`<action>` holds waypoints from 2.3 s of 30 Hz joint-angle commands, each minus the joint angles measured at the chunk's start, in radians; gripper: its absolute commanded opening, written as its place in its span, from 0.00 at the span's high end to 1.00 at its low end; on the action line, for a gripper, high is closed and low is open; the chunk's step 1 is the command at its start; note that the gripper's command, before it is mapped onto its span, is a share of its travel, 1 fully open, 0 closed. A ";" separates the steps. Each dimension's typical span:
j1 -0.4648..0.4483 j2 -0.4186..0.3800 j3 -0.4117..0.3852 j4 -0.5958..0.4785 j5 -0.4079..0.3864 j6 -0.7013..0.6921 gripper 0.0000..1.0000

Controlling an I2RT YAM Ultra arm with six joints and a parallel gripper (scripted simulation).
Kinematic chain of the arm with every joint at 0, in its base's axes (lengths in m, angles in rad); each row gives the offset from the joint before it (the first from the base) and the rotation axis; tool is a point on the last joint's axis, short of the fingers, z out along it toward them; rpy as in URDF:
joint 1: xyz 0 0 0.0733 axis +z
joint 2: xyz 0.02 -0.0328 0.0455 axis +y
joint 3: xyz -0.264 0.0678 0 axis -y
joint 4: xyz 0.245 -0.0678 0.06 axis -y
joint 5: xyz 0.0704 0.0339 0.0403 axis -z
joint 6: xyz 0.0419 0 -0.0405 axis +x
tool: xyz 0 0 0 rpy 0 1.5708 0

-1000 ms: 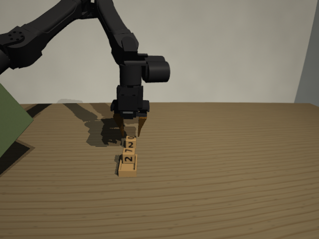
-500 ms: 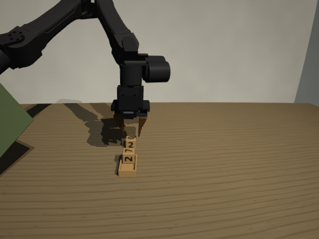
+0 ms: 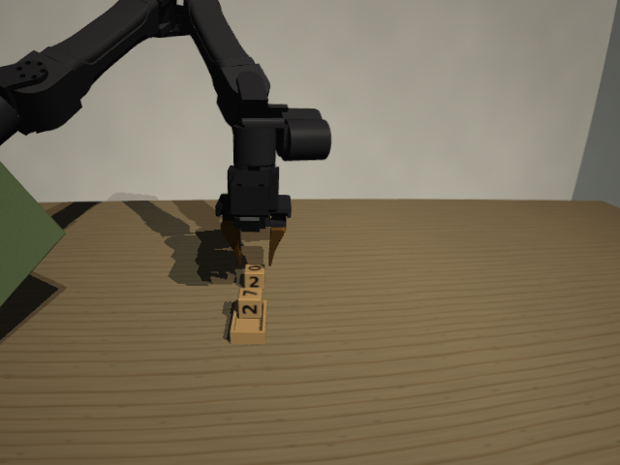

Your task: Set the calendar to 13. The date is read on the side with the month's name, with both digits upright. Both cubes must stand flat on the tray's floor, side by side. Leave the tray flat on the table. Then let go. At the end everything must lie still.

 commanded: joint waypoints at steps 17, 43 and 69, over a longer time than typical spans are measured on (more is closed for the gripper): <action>-0.008 -0.002 0.002 0.000 0.005 0.001 0.55; 0.061 0.063 -0.006 0.132 0.050 0.079 0.55; 0.063 0.064 -0.006 0.135 0.051 0.081 0.55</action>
